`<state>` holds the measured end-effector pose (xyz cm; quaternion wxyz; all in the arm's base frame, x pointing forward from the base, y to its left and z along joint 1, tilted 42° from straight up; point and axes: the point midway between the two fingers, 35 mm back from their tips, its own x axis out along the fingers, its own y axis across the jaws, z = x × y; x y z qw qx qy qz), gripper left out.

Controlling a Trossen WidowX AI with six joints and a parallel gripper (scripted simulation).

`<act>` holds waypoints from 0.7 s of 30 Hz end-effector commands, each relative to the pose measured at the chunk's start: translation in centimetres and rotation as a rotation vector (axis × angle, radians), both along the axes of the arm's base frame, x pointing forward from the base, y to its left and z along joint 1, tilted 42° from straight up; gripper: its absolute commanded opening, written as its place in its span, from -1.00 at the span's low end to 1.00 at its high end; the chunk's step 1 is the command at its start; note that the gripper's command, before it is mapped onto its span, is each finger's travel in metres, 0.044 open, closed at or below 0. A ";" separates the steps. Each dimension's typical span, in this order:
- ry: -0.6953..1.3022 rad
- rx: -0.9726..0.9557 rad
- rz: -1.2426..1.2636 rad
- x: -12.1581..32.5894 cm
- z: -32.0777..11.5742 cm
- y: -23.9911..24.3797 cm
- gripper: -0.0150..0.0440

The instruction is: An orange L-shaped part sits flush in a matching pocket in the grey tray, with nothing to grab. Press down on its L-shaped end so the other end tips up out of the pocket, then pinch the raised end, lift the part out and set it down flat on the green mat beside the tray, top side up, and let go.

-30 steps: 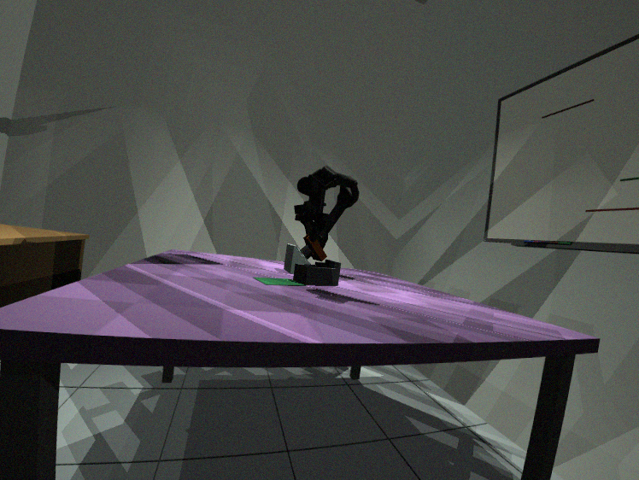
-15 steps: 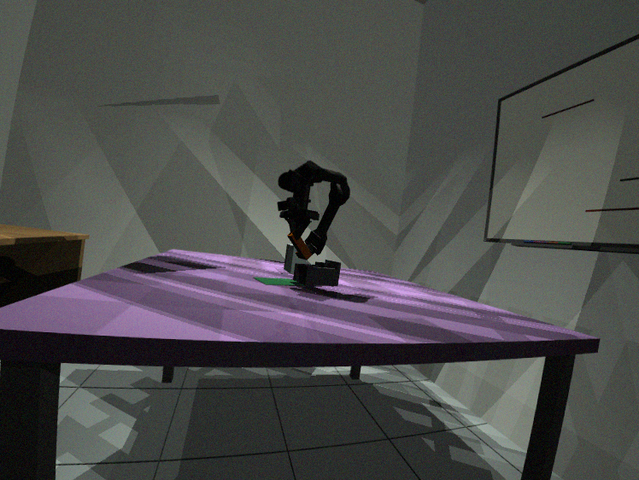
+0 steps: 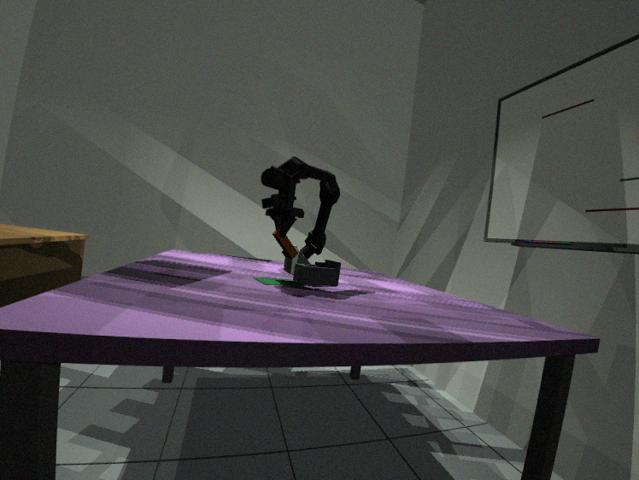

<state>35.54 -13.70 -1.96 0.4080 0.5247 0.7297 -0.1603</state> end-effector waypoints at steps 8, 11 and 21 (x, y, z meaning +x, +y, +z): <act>0.001 0.002 0.007 0.0 -1.0 0.3 -0.49; 0.001 0.002 0.007 -0.1 -1.4 0.6 -0.49; 0.001 0.002 0.007 -0.3 -2.6 1.6 -0.49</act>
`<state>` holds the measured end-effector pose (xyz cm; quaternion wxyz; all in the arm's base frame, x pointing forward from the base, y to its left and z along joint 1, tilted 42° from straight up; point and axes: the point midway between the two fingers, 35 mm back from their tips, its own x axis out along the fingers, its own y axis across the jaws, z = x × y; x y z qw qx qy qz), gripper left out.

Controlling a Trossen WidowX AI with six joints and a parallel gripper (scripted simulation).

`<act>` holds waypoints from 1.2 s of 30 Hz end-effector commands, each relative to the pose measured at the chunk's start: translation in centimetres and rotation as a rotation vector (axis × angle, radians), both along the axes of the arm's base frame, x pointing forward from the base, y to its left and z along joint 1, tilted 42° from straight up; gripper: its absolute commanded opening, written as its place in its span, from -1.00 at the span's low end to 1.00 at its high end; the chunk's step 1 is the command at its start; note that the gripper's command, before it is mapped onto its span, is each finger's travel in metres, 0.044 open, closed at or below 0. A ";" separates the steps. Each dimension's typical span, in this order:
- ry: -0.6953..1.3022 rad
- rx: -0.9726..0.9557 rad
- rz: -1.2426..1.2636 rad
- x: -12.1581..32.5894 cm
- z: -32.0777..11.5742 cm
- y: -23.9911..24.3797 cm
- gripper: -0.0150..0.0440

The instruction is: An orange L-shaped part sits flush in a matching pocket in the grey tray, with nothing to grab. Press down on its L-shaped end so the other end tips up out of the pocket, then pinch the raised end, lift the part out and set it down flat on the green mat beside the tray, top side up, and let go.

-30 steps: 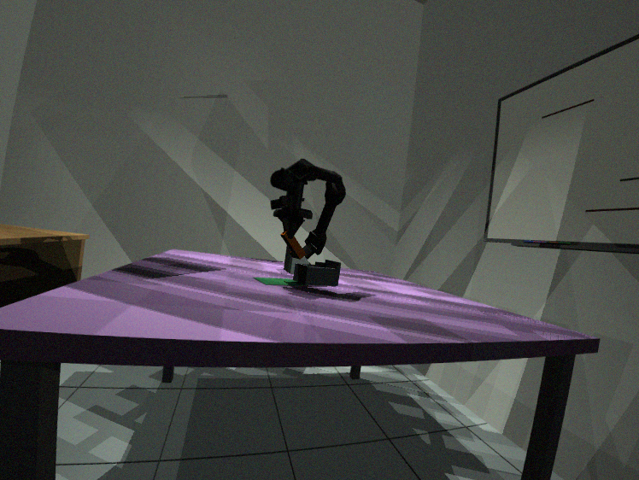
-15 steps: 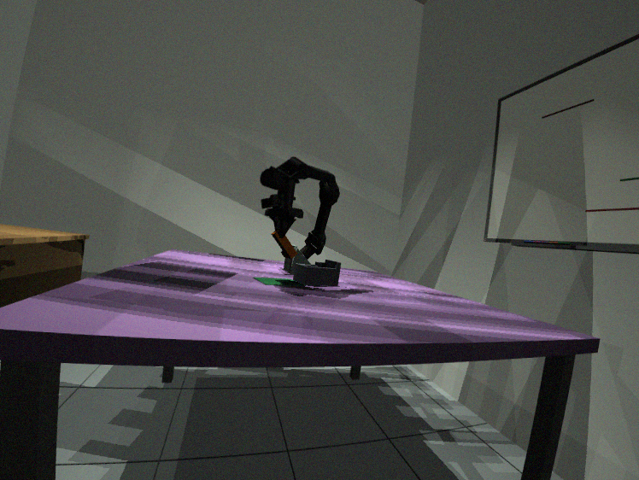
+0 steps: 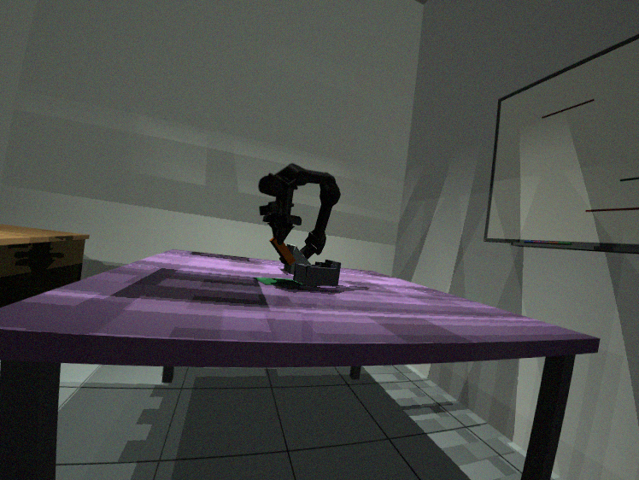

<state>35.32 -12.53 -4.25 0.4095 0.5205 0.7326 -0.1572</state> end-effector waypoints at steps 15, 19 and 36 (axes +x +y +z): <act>0.002 0.003 -0.005 -0.3 -2.1 2.0 -0.49; 0.002 0.003 -0.005 -0.4 -2.6 2.4 -0.49; 0.002 0.004 -0.005 -0.7 -4.3 3.8 -0.49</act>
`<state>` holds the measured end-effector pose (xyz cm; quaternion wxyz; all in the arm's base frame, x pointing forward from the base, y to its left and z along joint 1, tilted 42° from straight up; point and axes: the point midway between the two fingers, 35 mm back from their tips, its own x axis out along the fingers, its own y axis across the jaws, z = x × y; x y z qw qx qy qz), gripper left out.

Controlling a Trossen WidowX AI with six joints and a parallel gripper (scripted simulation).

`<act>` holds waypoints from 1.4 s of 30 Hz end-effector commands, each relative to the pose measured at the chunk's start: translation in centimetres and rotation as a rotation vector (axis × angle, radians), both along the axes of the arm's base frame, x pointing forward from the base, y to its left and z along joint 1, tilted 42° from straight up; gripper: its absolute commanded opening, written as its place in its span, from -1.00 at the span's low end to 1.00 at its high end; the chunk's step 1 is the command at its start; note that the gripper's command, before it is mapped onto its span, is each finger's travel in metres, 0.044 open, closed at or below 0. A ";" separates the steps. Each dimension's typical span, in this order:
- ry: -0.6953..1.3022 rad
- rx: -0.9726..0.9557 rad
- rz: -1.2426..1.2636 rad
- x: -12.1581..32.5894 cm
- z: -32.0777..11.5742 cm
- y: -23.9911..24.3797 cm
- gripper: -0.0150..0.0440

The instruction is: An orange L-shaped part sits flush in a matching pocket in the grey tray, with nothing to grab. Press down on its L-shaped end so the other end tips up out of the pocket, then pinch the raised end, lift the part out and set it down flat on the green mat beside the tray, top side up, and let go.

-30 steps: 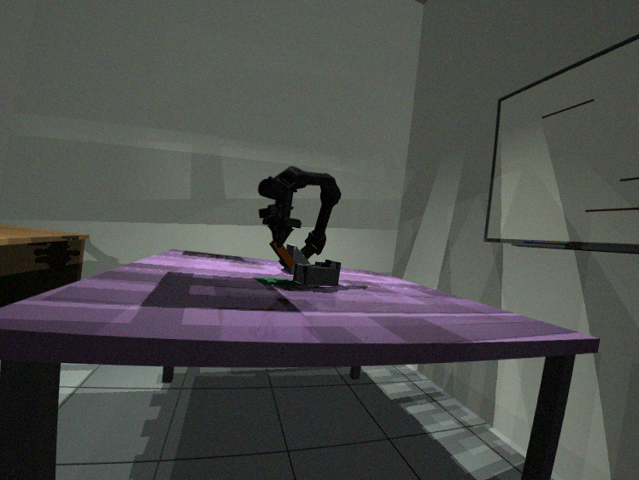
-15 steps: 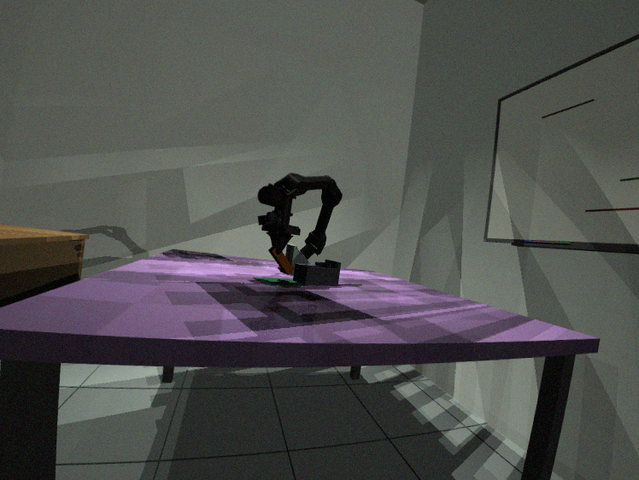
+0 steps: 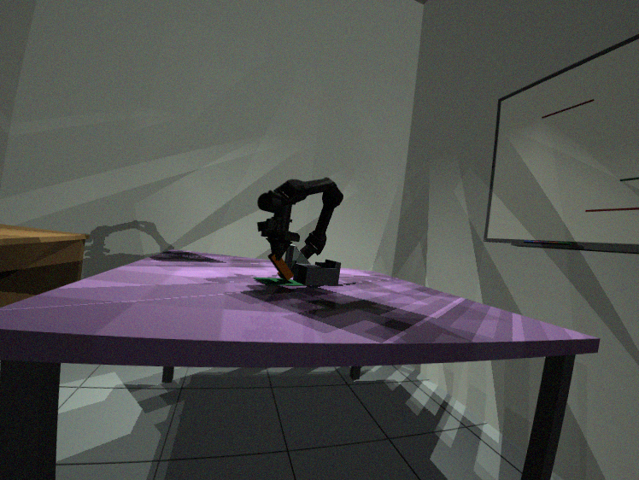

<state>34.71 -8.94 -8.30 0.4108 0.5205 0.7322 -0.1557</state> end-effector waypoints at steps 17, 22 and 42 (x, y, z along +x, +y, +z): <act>0.002 0.001 0.000 -0.1 -0.2 0.2 -0.49; 0.002 0.001 0.000 -0.1 -0.2 0.2 -0.05; -0.002 -0.005 -0.019 1.1 5.8 -5.1 0.86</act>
